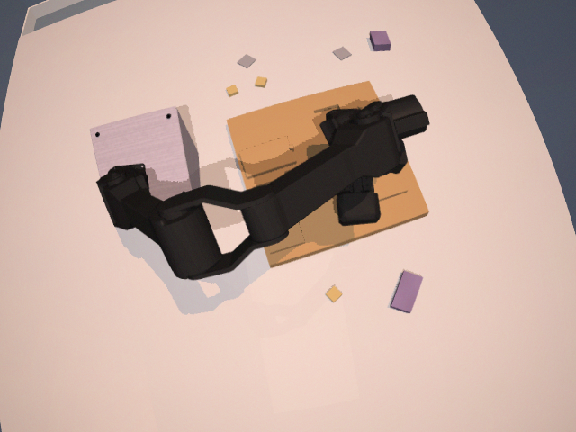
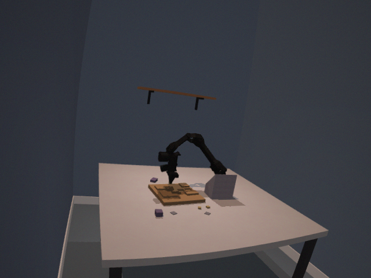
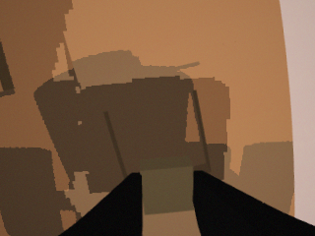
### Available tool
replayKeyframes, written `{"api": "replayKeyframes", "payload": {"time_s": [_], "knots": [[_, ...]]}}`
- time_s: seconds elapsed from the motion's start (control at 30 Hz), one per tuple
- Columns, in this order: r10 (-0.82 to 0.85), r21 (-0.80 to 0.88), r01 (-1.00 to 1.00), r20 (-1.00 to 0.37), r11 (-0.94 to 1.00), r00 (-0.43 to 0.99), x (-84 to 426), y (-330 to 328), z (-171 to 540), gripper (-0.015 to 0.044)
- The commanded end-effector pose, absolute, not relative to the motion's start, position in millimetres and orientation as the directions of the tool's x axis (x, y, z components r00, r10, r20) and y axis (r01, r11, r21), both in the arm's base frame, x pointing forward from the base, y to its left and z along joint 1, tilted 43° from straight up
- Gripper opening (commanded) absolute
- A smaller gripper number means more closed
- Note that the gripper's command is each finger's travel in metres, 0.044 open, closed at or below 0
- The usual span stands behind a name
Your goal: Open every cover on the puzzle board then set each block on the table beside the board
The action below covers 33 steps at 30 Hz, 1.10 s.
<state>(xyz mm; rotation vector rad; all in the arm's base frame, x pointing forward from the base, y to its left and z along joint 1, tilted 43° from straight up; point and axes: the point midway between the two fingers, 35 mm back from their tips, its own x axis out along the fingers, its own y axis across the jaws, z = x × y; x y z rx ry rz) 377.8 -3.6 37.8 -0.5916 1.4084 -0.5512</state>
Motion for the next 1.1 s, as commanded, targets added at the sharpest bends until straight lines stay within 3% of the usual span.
{"api": "replayKeyframes", "payload": {"time_s": [0.0,0.57,1.07], "knots": [[-0.666,-0.668,0.017,-0.740,0.744,0.093,379,4,46,0.0080],[-0.665,-0.667,0.016,-0.741,0.745,0.093,375,29,75,0.0080],[-0.659,-0.660,0.014,-0.747,0.751,0.091,360,-12,111,0.0080]]}}
